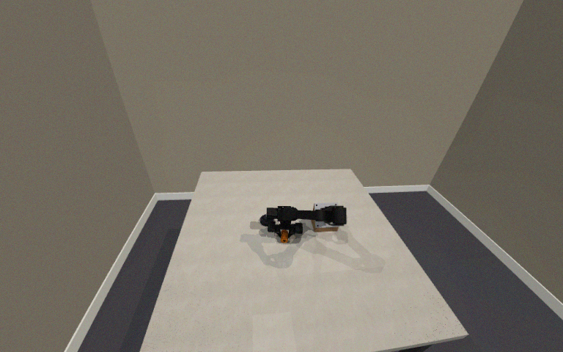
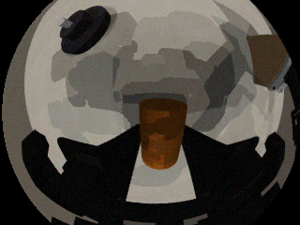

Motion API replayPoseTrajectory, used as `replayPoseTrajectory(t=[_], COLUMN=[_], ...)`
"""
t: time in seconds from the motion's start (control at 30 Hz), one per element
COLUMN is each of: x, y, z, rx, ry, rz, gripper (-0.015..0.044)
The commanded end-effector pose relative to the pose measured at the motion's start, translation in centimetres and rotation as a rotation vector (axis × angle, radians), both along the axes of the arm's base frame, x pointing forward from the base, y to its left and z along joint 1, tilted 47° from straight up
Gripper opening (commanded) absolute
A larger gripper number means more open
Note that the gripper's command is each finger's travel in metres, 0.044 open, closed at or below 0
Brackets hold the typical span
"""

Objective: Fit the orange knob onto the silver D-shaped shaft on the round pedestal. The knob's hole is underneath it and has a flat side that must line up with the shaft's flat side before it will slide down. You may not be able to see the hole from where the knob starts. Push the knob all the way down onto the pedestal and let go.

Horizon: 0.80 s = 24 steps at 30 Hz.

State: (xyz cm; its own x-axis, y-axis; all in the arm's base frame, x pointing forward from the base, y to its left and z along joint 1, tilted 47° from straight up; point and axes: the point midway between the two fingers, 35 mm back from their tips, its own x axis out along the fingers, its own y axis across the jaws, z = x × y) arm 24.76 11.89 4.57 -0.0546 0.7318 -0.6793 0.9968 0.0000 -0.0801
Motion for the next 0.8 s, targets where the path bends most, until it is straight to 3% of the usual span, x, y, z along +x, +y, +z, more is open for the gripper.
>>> replayPoseTrajectory(t=[0.0,0.33,0.6,0.77], x=[0.09,0.1,0.1,0.1], y=[-0.12,-0.12,-0.12,-0.12], z=[0.17,0.18,0.18,0.18], rx=[0.008,0.026,0.028,0.036], ry=[-0.08,-0.332,-0.353,-0.464], rz=[0.071,0.303,0.323,0.426], gripper=[0.0179,0.0179,0.0179,0.0179])
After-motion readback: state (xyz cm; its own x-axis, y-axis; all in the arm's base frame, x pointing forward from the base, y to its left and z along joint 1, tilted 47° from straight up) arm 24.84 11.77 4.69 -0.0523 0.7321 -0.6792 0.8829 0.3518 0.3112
